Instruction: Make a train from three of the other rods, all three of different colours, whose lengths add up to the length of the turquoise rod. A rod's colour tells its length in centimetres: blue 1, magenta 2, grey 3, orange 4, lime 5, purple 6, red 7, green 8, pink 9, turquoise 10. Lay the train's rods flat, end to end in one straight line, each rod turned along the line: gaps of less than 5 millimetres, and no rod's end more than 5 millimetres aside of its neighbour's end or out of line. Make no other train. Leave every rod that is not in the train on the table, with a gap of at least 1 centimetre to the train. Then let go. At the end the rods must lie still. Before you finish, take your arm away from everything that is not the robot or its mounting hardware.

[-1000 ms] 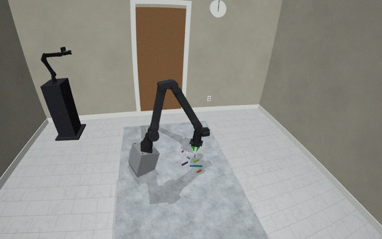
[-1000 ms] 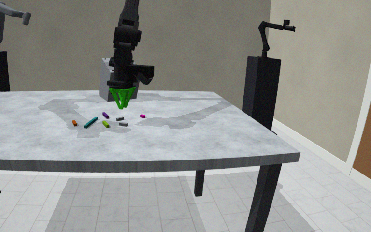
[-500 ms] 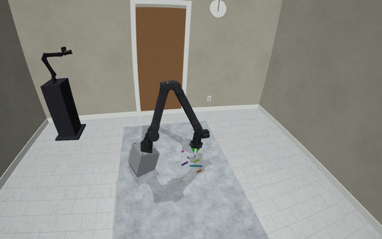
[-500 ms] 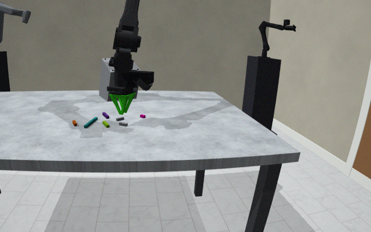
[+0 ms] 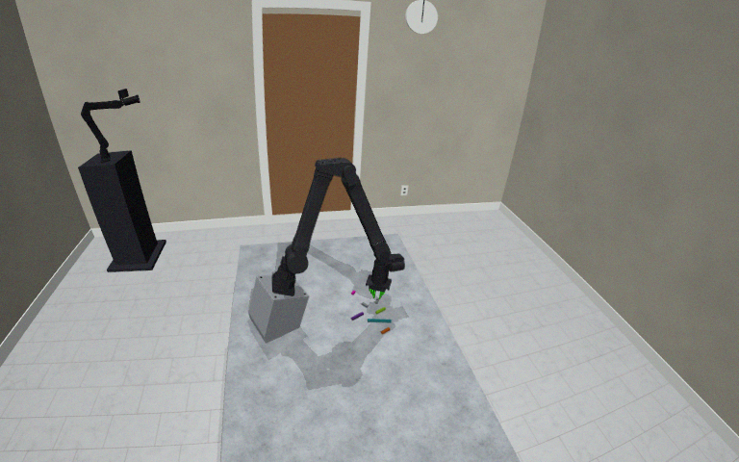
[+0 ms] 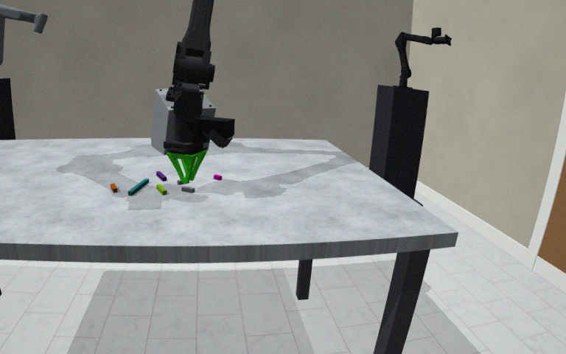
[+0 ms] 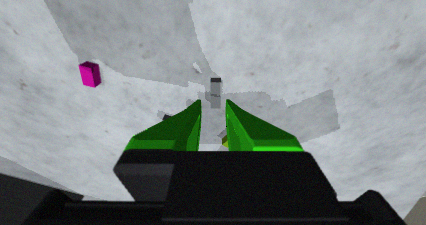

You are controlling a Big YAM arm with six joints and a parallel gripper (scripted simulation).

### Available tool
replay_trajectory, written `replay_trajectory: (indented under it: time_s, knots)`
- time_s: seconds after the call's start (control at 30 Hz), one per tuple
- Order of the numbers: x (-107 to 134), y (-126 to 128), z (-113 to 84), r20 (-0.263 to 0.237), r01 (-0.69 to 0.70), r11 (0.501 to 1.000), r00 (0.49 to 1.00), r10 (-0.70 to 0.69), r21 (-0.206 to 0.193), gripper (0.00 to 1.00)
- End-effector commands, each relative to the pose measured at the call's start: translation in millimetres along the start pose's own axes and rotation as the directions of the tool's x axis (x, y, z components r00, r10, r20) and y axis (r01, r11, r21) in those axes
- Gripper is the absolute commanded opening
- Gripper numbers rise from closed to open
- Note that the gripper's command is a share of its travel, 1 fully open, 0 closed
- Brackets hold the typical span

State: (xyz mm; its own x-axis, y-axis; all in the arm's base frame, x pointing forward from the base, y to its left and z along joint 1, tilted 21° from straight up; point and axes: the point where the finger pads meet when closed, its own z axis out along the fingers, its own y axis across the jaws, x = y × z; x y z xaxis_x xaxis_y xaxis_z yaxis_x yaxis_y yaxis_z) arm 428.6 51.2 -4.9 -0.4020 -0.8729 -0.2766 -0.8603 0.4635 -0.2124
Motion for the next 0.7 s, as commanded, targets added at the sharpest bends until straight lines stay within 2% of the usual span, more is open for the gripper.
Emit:
replay_trajectory:
  time_s: [0.0, 0.13, 0.23, 0.4, 0.67]
  knots:
    - [-15.0, -18.8, -7.6, 0.029, -0.001, 0.999, 1.000, 0.000, 0.046, 0.23]
    - [-15.0, -16.4, 0.7, 0.024, 0.001, 0.999, 1.000, -0.002, 0.035, 0.23]
    - [-19.6, -20.6, -6.3, 0.035, 0.005, 0.999, 0.999, -0.007, 0.053, 0.23]
    - [-14.6, -15.6, -0.1, 0.024, 0.001, 0.999, 1.000, -0.002, 0.035, 0.23]
    - [-16.3, -17.4, -3.1, 0.028, 0.002, 0.999, 1.000, -0.004, 0.043, 0.23]
